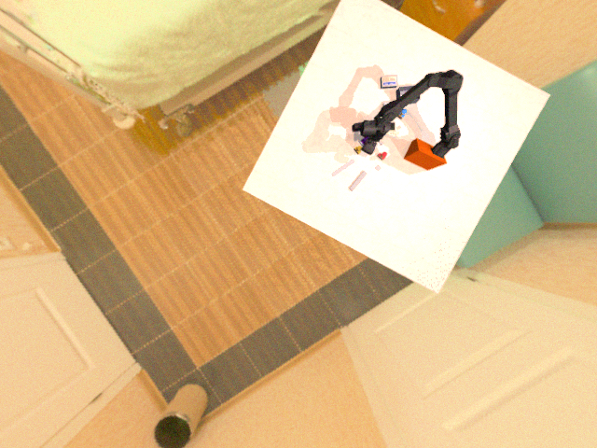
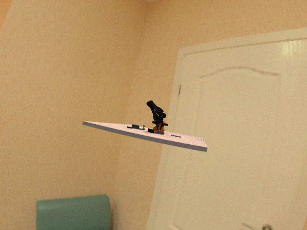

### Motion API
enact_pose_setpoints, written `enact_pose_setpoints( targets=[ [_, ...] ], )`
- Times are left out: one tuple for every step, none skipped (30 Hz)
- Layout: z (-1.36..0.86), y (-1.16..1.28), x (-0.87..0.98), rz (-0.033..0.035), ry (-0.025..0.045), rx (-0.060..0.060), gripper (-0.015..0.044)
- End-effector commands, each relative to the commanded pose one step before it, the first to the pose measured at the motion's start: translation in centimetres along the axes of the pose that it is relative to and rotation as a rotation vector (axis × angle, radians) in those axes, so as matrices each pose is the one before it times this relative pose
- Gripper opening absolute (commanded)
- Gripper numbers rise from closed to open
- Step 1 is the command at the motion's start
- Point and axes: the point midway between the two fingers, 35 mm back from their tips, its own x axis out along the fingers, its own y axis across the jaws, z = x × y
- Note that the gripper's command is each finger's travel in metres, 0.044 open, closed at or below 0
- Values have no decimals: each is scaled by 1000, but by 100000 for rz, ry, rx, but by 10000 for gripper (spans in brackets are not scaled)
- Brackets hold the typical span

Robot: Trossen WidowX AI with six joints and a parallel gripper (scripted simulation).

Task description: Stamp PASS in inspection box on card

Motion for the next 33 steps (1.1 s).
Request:
enact_pose_setpoints(
  targets=[
    [126, -102, 202, -335, -246, 31, 0],
    [0, 0, 0, 0, 0, 0, 0],
    [0, 0, 0, 0, 0, 0, 0],
    [0, 0, 0, 0, 0, 0, 0],
    [0, 0, 0, 0, 0, 0, 0],
    [0, 0, 0, 0, 0, 0, 0],
    [0, 0, 0, 0, 0, 0, 0],
    [0, 0, 0, 0, 0, 0, 0],
    [0, 0, 0, 0, 0, 0, 0],
    [0, 0, -8, 1, 0, 0, 0],
    [1, 0, -25, 2, 0, 0, 0],
    [1, 1, -42, 3, 0, 0, 0],
    [1, 1, -50, 3, 0, 0, 0],
    [1, 1, -50, 3, 0, 0, 0],
    [1, 1, -50, 3, 0, 0, 0],
    [1, 1, -50, 3, 0, 0, 0],
    [1, 1, -50, 3, 0, 0, 0],
    [1, 1, -50, 3, 0, 0, 0],
    [1, 1, -50, 3, 0, 0, 0],
    [0, 0, -47, 2, 0, 0, 0],
    [0, 0, -47, 2, 0, 0, 0],
    [0, 0, -47, 2, 0, 0, 0],
    [0, 0, -47, 2, 0, 0, 0],
    [0, 0, -47, 2, 0, 0, 0],
    [0, 0, -47, 2, 0, 0, 0],
    [0, 0, -47, 2, 0, 0, 0],
    [0, 0, -47, 2, 0, 0, 0],
    [0, 0, -47, 2, 0, 0, 0],
    [0, 0, -47, 2, 0, 0, 0],
    [0, 0, -47, 2, 0, 0, 0],
    [0, 0, -47, 2, 0, 0, 0],
    [0, 0, -47, 2, 0, 0, 0],
    [0, 0, -37, 1, 0, 0, 0]
  ],
)
